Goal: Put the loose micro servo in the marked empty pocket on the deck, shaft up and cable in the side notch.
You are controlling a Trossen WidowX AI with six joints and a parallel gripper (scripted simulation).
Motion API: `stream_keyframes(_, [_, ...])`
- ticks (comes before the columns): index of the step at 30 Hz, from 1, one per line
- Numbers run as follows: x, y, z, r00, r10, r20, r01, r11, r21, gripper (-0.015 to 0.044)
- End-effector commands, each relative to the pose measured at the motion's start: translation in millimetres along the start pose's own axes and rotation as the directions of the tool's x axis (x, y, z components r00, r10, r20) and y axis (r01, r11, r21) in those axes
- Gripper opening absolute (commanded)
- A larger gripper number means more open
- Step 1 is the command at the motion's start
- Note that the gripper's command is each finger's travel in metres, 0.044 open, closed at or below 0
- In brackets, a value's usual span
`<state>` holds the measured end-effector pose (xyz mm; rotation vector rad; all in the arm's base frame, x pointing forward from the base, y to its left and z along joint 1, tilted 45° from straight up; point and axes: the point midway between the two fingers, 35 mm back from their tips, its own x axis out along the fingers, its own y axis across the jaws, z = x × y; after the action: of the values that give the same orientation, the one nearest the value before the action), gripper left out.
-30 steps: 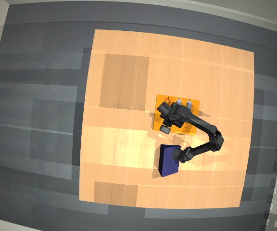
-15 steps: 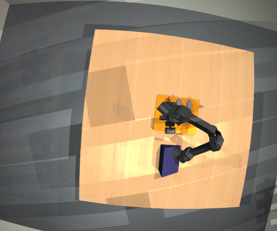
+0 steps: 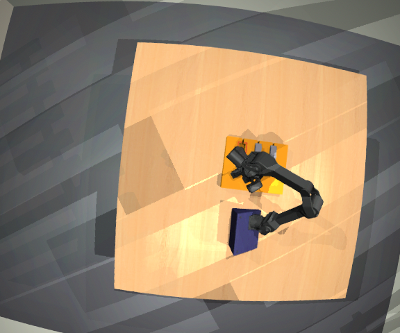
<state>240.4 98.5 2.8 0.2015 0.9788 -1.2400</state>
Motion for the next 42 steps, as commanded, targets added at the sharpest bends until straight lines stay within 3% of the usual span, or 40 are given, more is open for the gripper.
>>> stream_keyframes(1, [-1,1,-1,1.0,0.004,-0.005,-0.005,0.991,-0.133,0.0])
stream_keyframes(12, [-1,1,-1,1.0,0.004,-0.005,-0.006,0.87,-0.493,0.0])
stream_keyframes(24, [-1,1,-1,1.0,0.004,-0.005,-0.007,0.602,-0.799,0.0])
stream_keyframes(42, [-1,35,24,1.0,0.006,-0.004,-0.007,0.585,-0.811,0.0])
